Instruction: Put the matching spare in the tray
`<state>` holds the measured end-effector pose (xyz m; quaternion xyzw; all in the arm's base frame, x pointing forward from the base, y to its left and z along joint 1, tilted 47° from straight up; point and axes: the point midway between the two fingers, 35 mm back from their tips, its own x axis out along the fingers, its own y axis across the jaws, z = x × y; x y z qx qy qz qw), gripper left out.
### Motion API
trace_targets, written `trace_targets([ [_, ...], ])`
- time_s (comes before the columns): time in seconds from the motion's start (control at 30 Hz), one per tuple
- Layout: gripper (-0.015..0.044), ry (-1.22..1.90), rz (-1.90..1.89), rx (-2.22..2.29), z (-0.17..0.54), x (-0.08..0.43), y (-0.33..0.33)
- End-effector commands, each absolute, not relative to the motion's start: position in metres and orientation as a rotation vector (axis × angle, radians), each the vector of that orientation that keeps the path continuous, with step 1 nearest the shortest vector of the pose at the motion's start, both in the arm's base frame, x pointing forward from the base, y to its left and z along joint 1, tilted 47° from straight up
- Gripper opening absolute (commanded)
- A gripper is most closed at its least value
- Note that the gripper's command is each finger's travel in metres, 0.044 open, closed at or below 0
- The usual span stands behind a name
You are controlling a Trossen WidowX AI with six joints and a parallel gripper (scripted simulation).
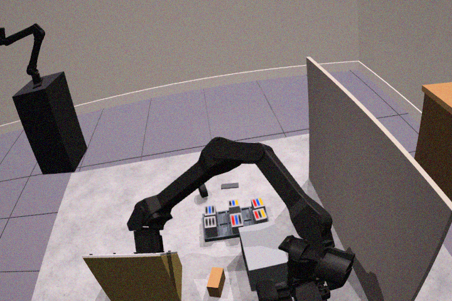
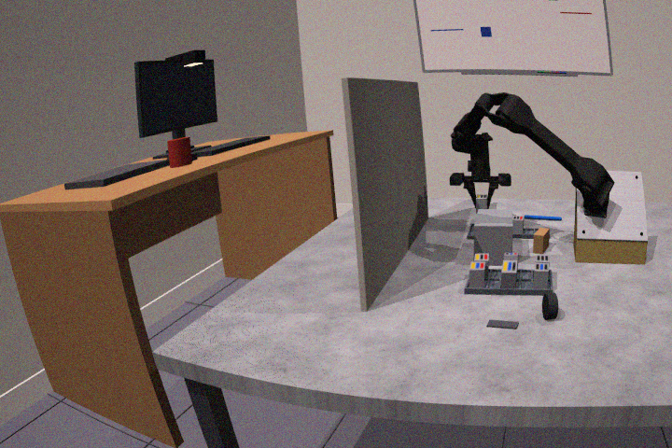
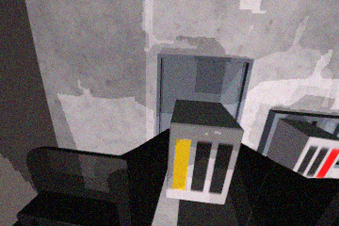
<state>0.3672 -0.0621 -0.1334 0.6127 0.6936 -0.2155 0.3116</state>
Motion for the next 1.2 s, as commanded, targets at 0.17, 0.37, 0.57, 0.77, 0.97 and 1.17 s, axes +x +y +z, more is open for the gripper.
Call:
trace_targets([
  [0.17, 0.0, 1.832, -0.569, 1.628, -0.139, 0.365, -0.055],
  [0.37, 0.0, 1.833, -0.569, 1.628, -0.143, 0.364, -0.051],
  [0.57, 0.0, 1.834, -0.568, 1.629, -0.146, 0.363, -0.046],
  [0.77, 0.0, 1.834, -0.567, 1.629, -0.15, 0.362, -0.042],
  [0.97, 0.0, 1.835, -0.566, 1.63, -0.154, 0.361, -0.037],
  [1.17, 0.0, 1.836, -0.565, 1.63, -0.157, 0.359, -0.033],
])
